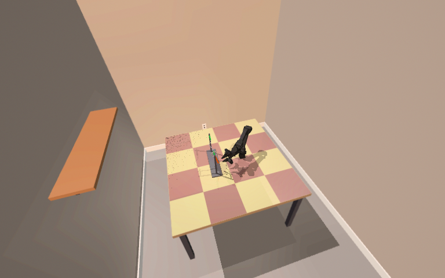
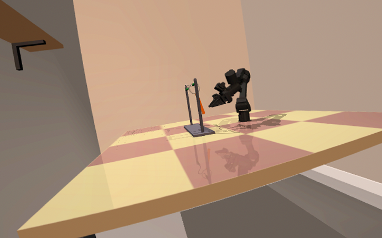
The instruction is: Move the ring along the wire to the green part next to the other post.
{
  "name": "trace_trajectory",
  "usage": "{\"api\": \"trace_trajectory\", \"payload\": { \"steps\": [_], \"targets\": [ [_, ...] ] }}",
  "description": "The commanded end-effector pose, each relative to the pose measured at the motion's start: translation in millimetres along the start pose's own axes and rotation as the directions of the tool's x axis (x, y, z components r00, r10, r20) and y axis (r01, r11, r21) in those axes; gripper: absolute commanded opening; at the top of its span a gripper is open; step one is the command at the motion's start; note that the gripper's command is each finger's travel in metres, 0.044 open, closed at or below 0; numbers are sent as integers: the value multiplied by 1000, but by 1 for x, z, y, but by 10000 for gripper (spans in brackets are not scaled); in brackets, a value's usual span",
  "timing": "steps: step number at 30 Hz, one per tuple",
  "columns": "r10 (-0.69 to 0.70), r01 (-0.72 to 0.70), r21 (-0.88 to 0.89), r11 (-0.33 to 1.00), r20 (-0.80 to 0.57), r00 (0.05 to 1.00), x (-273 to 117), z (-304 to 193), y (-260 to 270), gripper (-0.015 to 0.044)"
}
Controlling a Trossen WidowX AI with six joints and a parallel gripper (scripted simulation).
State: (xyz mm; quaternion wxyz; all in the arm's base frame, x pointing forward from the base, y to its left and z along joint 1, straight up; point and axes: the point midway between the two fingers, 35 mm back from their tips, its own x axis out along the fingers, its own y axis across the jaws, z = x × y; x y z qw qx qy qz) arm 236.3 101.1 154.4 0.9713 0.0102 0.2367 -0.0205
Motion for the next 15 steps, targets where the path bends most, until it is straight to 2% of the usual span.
{"api": "trace_trajectory", "payload": {
  "steps": [1,4,7,15],
  "targets": [
    [8,-8,8,1000,8,1000,-25,3,1,291],
    [11,-11,5,1000,18,1000,-44,4,-2,370],
    [11,-11,5,1000,19,1000,-45,4,-2,440],
    [11,-11,5,1000,19,1000,-45,4,-2,440]
  ]
}}
